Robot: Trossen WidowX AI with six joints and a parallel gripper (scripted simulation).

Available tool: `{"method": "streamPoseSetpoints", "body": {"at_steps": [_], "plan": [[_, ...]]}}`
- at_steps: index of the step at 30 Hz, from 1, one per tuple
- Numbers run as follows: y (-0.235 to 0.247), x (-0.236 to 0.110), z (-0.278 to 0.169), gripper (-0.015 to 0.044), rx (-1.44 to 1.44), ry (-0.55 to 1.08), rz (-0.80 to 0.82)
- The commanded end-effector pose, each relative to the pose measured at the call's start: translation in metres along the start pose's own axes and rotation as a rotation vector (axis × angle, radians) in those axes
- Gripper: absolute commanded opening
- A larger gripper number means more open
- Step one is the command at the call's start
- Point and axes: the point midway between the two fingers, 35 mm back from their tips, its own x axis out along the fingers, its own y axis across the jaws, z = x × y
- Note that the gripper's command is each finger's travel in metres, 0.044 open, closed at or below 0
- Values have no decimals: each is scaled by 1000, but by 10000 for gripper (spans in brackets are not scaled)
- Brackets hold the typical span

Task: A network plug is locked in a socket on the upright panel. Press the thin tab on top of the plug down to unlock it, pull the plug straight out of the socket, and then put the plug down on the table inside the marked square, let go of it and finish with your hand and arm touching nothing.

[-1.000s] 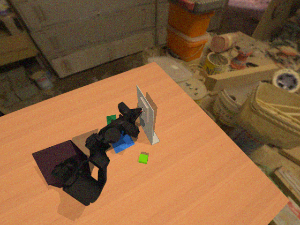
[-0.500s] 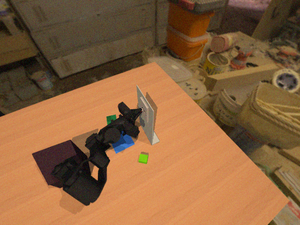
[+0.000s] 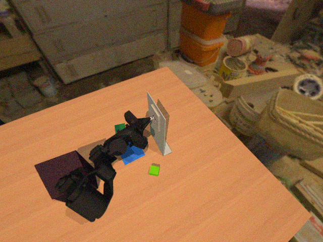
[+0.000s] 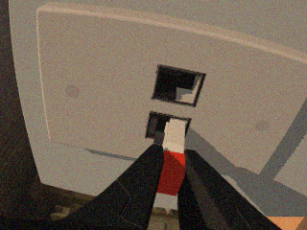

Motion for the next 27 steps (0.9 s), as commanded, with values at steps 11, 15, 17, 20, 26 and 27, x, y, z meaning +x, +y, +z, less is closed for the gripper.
{"method": "streamPoseSetpoints", "body": {"at_steps": [11, 15, 17, 20, 26, 27], "plan": [[-1, -9, -3, 0, 5, -1, -5], [-1, -12, -4, 0, 5, 1, -7], [-1, -13, -4, 0, 5, 2, -8], [-1, -15, -5, 0, 6, 3, -10], [0, -19, -7, 0, 6, 6, -14], [0, -20, -7, 0, 6, 7, -15]]}}
